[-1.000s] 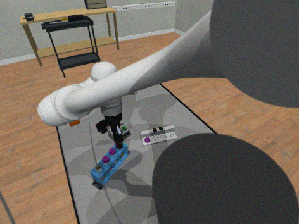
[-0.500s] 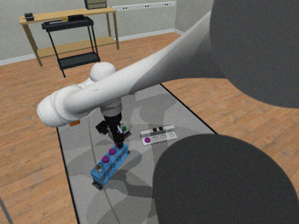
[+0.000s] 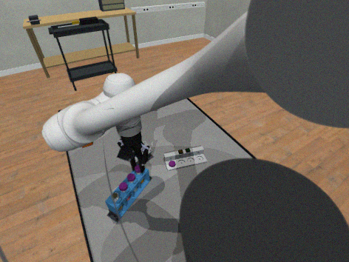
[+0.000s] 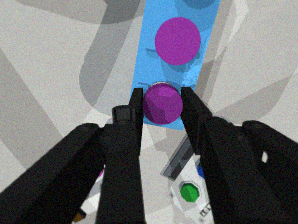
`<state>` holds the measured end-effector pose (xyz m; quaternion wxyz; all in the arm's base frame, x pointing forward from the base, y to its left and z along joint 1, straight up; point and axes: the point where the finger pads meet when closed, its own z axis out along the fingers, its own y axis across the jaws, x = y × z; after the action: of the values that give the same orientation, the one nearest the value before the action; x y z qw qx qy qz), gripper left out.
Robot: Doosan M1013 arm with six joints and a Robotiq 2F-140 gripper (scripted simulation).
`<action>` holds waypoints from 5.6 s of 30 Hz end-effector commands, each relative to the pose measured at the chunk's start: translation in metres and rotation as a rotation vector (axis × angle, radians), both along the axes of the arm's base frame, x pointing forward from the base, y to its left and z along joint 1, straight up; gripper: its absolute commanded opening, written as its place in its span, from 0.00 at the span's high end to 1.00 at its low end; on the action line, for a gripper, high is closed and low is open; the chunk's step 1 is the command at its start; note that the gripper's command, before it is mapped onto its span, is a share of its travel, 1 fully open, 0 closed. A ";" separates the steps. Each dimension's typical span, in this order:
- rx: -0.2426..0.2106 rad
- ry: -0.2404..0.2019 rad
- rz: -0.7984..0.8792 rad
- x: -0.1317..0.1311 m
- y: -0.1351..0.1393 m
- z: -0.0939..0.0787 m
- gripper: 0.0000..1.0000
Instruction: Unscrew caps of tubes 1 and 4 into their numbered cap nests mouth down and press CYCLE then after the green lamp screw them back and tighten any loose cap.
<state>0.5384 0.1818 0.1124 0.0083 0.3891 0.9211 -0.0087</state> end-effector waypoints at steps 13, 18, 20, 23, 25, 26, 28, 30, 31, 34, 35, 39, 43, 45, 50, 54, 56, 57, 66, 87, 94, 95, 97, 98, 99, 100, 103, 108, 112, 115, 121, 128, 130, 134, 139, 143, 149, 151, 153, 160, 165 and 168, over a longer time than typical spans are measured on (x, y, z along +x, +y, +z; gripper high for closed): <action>0.019 0.011 0.313 0.000 0.000 0.001 0.59; 0.019 0.011 0.313 0.000 0.000 0.001 0.59; 0.019 0.011 0.313 0.000 0.000 0.001 0.59; 0.020 0.010 0.230 0.000 0.000 0.001 0.59; 0.020 0.009 0.147 0.000 0.000 0.001 0.59; 0.021 0.008 0.063 0.000 0.000 0.001 0.59; 0.022 0.006 -0.077 0.000 0.000 0.001 0.59; 0.023 0.005 -0.167 0.000 0.000 0.001 0.59; 0.023 0.005 -0.218 0.000 0.000 0.001 0.59; 0.024 0.003 -0.367 0.000 0.000 0.001 0.59; 0.024 0.003 -0.417 0.000 0.000 0.001 0.59; 0.025 0.000 -0.614 0.000 0.000 0.001 0.59; 0.024 -0.002 -0.734 0.000 0.000 0.001 0.59; 0.024 -0.002 -0.734 0.000 0.000 0.001 0.59; 0.024 -0.002 -0.734 0.000 0.000 0.001 0.70; 0.024 -0.002 -0.734 0.000 0.000 0.001 0.70; 0.024 -0.002 -0.733 0.000 0.000 0.001 0.70; 0.024 -0.002 -0.733 0.000 0.000 0.001 0.70; 0.023 -0.001 -0.634 0.000 0.000 0.001 0.70; 0.019 0.011 0.313 0.000 0.000 0.001 0.70; 0.019 0.011 0.313 0.000 0.000 0.001 0.70; 0.019 0.011 0.313 0.000 0.000 0.001 0.70; 0.019 0.011 0.313 0.000 0.000 0.001 0.59; 0.019 0.011 0.313 0.000 0.000 0.001 0.59; 0.019 0.011 0.313 0.000 0.000 0.001 0.59; 0.019 0.011 0.313 0.000 0.000 0.001 0.59; 0.019 0.011 0.313 0.000 0.000 0.001 0.59; 0.020 0.010 0.230 0.000 0.000 0.001 0.59; 0.021 0.007 -0.020 0.000 0.000 0.001 0.59; 0.023 0.005 -0.167 0.000 0.000 0.001 0.59; 0.025 0.002 -0.466 0.000 0.000 0.001 0.59; 0.024 -0.002 -0.734 0.000 0.000 0.001 0.59; 0.024 -0.002 -0.734 0.000 0.000 0.001 0.59; 0.024 -0.002 -0.734 0.000 0.000 0.001 0.59; 0.024 -0.002 -0.734 0.000 0.000 0.001 0.70; 0.024 -0.002 -0.733 0.000 0.000 0.001 0.70; 0.024 -0.002 -0.733 0.000 0.000 0.001 0.70; 0.023 -0.001 -0.634 0.000 0.000 0.001 0.70; 0.023 0.001 -0.534 0.000 0.000 0.001 0.70; 0.022 0.004 -0.284 0.000 0.000 0.001 0.70; 0.021 0.007 -0.034 0.000 0.000 0.001 0.70; 0.020 0.009 0.116 0.000 0.000 0.001 0.70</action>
<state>0.5385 0.1817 0.1132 0.0076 0.4313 0.9021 -0.0073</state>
